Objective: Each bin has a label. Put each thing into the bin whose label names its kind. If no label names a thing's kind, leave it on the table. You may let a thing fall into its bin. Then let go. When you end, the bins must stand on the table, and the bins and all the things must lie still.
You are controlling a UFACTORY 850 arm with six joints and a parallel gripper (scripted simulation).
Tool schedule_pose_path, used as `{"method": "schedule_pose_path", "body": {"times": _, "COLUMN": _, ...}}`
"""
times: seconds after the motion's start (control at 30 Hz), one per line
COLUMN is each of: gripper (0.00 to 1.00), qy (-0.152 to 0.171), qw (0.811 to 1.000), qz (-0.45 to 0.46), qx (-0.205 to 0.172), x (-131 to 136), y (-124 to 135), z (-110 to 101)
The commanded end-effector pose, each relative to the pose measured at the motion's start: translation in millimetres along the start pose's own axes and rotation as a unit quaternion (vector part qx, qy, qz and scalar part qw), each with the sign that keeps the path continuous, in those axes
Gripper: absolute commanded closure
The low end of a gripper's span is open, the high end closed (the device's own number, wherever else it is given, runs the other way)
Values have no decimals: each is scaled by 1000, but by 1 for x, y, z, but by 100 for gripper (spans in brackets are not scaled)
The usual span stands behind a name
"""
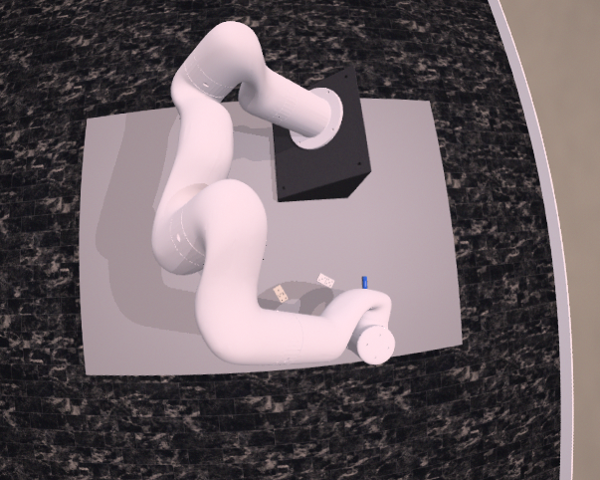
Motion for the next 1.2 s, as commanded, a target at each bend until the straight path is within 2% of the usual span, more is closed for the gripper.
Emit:
{"method": "schedule_pose_path", "body": {"times": 0.0, "gripper": 77, "qy": -1, "qw": 1000, "qz": 0, "qx": 0, "x": -1, "y": 0, "z": -5}}
{"method": "schedule_pose_path", "body": {"times": 0.2, "gripper": 77, "qy": -1, "qw": 1000, "qz": 0, "qx": 0, "x": -1, "y": 0, "z": -10}}
{"method": "schedule_pose_path", "body": {"times": 0.33, "gripper": 77, "qy": -1, "qw": 1000, "qz": 0, "qx": 0, "x": -1, "y": 0, "z": -28}}
{"method": "schedule_pose_path", "body": {"times": 0.5, "gripper": 77, "qy": -1, "qw": 1000, "qz": 0, "qx": 0, "x": -1, "y": 0, "z": -28}}
{"method": "schedule_pose_path", "body": {"times": 0.53, "gripper": 72, "qy": -1, "qw": 1000, "qz": -25, "qx": 0, "x": 6, "y": 5, "z": -29}}
{"method": "schedule_pose_path", "body": {"times": 0.7, "gripper": 72, "qy": -1, "qw": 990, "qz": -138, "qx": 0, "x": 41, "y": 27, "z": -33}}
{"method": "schedule_pose_path", "body": {"times": 0.77, "gripper": 72, "qy": -1, "qw": 990, "qz": -138, "qx": 0, "x": 41, "y": 27, "z": -33}}
{"method": "schedule_pose_path", "body": {"times": 0.93, "gripper": 72, "qy": -1, "qw": 968, "qz": -252, "qx": 0, "x": 76, "y": 50, "z": -37}}
{"method": "schedule_pose_path", "body": {"times": 1.17, "gripper": 72, "qy": -2, "qw": 918, "qz": -397, "qx": 1, "x": 122, "y": 80, "z": -43}}
Point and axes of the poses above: the point where the finger pads meet when closed, its own z axis out along the fingers, its own x axis across the jaws, y = z × x, the point moved 4 cm from there along -z, back along the fingers, and after that the axes turned 6 degrees about z, right-handed, at the moved point
